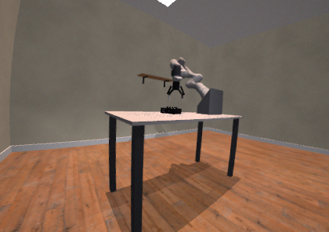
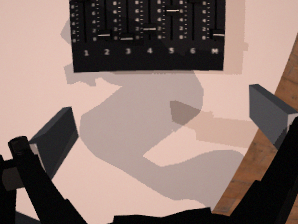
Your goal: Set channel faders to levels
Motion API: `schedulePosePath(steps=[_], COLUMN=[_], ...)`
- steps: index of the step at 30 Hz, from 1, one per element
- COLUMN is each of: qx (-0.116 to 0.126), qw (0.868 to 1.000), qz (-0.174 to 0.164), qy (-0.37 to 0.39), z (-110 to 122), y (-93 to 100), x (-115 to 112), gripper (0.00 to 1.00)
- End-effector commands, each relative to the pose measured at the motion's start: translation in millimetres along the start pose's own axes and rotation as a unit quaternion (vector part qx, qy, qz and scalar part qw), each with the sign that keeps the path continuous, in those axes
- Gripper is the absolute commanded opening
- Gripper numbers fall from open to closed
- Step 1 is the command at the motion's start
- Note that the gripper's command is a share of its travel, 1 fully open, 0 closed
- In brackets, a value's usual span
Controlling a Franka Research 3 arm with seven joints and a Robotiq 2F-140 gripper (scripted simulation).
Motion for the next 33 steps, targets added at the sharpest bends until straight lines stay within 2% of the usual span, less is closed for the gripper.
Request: schedulePosePath(steps=[1, 15, 18, 21, 30, 32, 33], qx=[0.000, 0.001, 0.001, 0.004, 0.022, 0.022, 0.028], qw=[1.000, 1.000, 0.998, 0.986, 0.951, 0.951, 0.937], qz=[-0.002, -0.002, -0.002, -0.003, 0.004, 0.004, 0.008], qy=[0.006, 0.001, -0.059, -0.169, -0.308, -0.308, -0.347], z=[0.6, 0.6, 0.3, -0.5, -5.4, -5.4, -5.7], y=[-0.3, 0.0, 2.5, 9.2, 47.0, 47.0, 50.5], x=[-0.3, 0.1, 4.8, 16.5, 70.6, 70.6, 74.4], gripper=[1.00, 1.00, 1.00, 1.00, 1.00, 1.00, 1.00])
Point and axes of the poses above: the point where the finger pads meet when closed, its own y axis back along the fingers, its own z axis across the jaws, x = y × z, the point moved 5 cm from there along y, back along the fingers, and after that the axes turned 9 degrees about -y, right-handed, at the moved point
